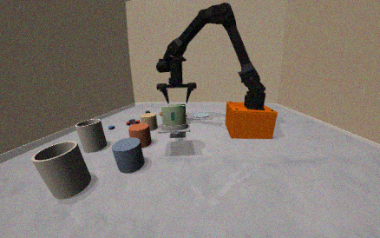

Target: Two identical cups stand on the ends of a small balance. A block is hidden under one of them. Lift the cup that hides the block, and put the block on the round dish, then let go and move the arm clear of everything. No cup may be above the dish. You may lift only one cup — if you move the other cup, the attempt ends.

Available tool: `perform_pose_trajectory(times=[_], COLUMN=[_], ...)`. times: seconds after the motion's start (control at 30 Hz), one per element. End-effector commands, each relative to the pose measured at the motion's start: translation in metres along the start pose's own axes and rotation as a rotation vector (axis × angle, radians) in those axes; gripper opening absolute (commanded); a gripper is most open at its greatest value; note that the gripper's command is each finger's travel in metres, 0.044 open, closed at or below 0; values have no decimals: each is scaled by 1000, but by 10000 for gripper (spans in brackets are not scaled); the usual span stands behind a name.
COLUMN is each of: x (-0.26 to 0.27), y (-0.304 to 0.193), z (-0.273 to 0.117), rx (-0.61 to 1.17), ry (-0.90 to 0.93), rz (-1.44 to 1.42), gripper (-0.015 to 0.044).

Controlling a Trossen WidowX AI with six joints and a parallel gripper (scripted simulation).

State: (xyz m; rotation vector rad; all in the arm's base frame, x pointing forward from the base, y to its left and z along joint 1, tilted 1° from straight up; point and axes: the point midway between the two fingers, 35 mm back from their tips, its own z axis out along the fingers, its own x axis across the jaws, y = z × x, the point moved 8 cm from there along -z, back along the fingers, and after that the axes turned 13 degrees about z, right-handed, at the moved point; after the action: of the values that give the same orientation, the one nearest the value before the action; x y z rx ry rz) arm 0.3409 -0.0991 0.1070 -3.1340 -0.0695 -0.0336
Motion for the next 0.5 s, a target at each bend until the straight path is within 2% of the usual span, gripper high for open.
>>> perform_pose_trajectory(times=[0.0,0.47], x=[-1,-1], y=[0,0], z=[9,31], rx=[-3,-3], ry=[-11,-11], rz=[7,7], gripper=[440,440])
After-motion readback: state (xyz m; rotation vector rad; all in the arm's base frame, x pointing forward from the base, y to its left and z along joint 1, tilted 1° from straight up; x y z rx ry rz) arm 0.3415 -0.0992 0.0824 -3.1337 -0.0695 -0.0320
